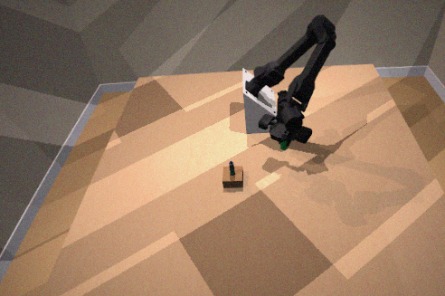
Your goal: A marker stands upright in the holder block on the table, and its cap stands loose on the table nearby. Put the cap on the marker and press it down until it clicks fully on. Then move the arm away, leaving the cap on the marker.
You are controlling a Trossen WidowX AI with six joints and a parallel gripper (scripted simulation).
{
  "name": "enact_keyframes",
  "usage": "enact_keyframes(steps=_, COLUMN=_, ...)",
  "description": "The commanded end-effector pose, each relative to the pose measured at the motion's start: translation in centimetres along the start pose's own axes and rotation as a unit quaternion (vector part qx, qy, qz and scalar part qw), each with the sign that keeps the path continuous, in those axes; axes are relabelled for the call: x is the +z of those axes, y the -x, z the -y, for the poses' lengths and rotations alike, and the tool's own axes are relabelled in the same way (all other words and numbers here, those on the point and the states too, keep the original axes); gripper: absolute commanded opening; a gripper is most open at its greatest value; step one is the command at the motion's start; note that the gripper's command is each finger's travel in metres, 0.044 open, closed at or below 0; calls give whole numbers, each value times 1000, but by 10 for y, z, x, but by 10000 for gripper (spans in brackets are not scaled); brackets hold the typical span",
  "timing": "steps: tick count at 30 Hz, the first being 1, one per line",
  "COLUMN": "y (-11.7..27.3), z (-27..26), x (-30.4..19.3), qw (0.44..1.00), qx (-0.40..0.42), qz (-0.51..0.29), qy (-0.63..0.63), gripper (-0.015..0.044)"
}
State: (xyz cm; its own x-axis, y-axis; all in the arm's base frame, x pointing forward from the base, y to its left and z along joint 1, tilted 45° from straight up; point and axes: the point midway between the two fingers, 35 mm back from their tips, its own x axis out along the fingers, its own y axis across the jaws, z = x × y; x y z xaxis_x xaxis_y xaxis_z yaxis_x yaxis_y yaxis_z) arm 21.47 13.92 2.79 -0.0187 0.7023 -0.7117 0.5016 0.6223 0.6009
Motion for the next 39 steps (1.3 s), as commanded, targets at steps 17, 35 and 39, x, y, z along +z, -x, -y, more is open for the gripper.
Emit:
enact_keyframes(steps=17, y=21, z=9, x=58, qw=1000, qx=-7, qz=21, qy=3, gripper=0)
enact_keyframes(steps=35, y=36, z=31, x=107, qw=1000, qx=-14, qz=22, qy=4, gripper=0)
enact_keyframes(steps=39, y=40, z=38, x=117, qw=1000, qx=-14, qz=21, qy=3, gripper=0)
